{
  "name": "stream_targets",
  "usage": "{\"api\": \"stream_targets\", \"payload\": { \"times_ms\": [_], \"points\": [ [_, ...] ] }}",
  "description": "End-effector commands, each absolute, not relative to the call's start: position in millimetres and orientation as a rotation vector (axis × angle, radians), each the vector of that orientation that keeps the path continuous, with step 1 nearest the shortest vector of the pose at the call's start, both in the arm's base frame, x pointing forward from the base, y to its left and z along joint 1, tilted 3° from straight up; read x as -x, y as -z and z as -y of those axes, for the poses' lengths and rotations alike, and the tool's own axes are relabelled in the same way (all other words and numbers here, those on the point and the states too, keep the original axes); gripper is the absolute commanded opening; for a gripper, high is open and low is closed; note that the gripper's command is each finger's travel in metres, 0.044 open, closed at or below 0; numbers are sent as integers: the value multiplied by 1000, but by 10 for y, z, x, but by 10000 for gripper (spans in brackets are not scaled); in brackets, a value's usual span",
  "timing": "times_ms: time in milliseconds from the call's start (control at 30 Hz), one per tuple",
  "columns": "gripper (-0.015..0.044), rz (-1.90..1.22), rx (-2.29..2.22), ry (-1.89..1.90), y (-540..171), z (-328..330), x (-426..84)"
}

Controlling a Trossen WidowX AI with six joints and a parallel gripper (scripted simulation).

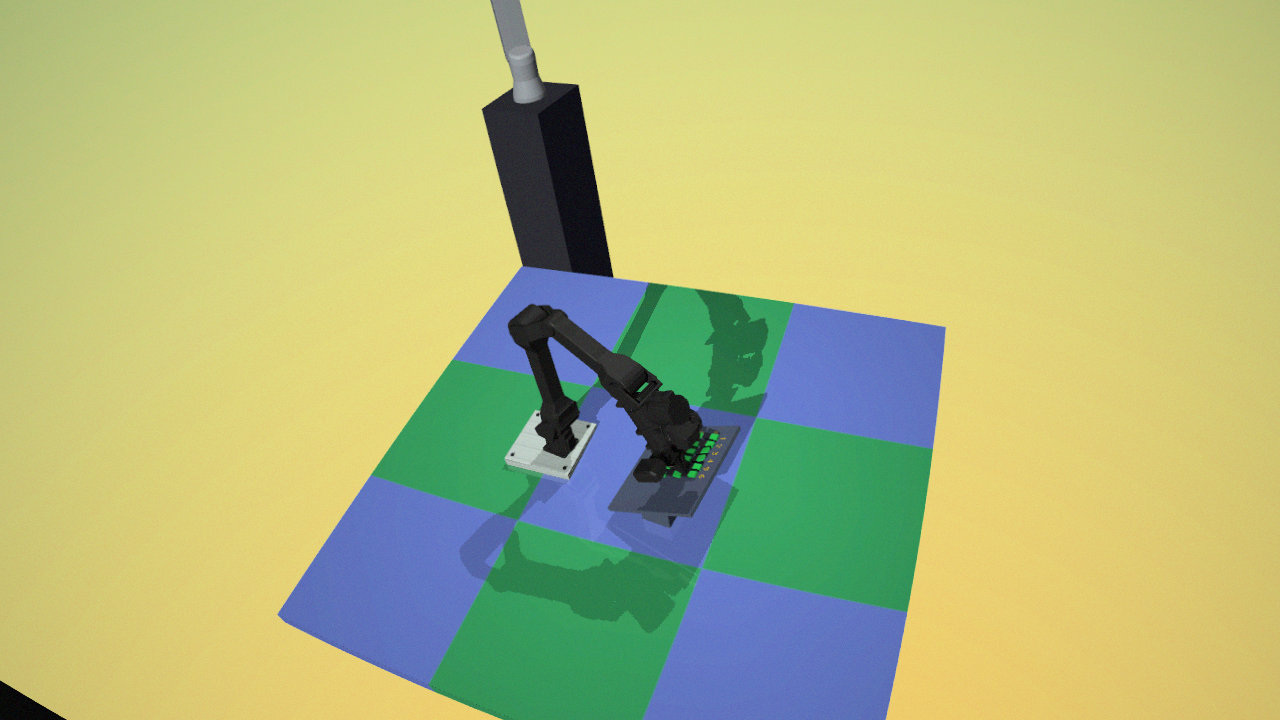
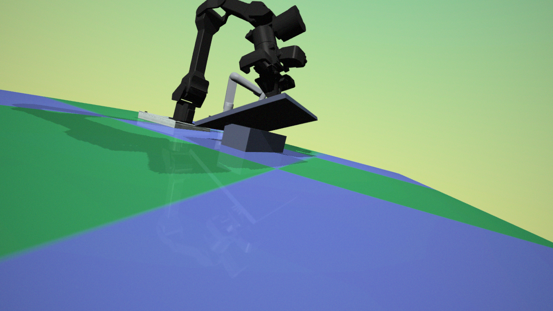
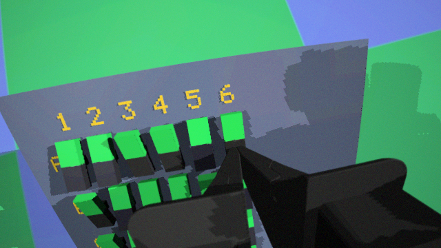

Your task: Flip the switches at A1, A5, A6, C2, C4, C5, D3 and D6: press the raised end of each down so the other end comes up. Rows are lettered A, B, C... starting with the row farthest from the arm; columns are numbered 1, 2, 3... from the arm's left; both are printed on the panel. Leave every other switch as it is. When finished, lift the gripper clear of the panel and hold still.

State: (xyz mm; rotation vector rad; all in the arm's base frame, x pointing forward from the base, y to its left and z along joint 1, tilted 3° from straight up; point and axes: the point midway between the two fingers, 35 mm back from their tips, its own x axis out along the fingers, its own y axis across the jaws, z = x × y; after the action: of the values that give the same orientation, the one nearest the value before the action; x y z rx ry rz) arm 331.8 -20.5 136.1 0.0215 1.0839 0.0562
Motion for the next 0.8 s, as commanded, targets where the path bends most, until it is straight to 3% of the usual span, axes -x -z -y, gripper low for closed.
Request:
{"api": "stream_targets", "payload": {
  "times_ms": [0,500,767],
  "points": [
    [0,-1086,-25,-55,-1342,204,-3329],
    [0,-1115,-25,-55,-1925,219,-3038],
    [0,-1124,-31,-59,-1680,-530,-2437]
  ]
}}
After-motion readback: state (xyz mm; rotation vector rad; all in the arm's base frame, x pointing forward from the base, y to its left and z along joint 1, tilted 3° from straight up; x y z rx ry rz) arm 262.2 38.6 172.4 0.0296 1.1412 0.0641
